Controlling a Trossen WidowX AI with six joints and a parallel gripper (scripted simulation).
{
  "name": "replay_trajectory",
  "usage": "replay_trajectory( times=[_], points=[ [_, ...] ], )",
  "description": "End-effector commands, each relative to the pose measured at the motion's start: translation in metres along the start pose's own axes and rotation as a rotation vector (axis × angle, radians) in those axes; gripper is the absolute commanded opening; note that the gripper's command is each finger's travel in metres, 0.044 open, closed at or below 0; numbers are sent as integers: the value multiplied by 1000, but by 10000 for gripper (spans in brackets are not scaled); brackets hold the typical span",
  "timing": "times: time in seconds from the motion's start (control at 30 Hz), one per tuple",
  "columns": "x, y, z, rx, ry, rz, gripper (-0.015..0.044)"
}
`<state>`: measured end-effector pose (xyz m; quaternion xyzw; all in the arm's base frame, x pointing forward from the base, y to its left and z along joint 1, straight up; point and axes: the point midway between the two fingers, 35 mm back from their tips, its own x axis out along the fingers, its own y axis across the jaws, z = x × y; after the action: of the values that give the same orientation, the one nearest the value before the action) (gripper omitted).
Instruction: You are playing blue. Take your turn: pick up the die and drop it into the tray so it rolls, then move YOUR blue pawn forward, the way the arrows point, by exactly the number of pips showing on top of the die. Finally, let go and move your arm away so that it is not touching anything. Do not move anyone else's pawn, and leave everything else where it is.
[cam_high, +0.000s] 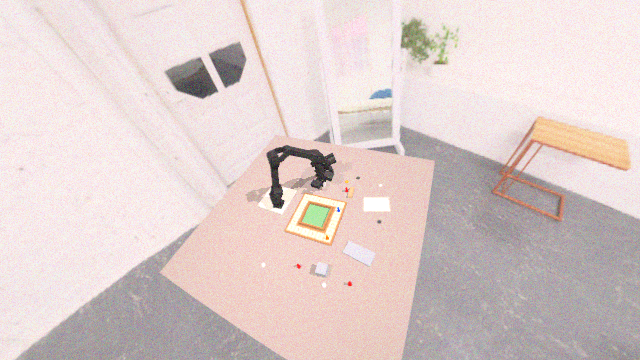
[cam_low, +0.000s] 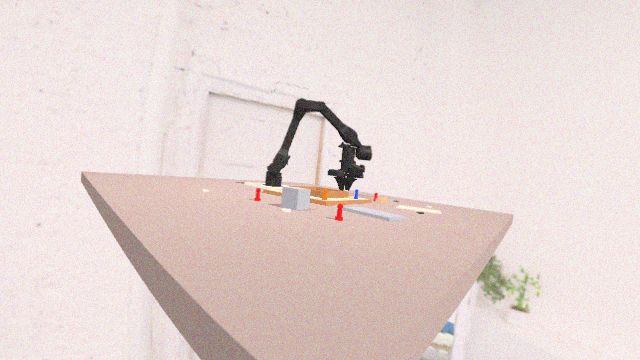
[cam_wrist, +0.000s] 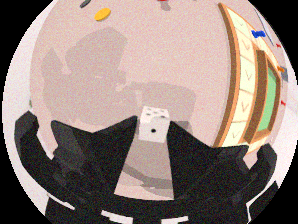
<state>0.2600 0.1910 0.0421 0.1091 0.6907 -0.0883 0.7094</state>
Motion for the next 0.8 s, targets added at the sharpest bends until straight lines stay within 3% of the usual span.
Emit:
replay_trajectory(
  times=[0.0, 0.17, 0.27, 0.77],
  points=[
    [2, -1, -1, 6, 1, -6, 97],
    [2, -1, -1, 6, 1, -6, 64],
    [-1, -1, 0, 6, 1, -6, 0],
    [-84, 2, 6, 6, 0, -6, 0]
  ],
)
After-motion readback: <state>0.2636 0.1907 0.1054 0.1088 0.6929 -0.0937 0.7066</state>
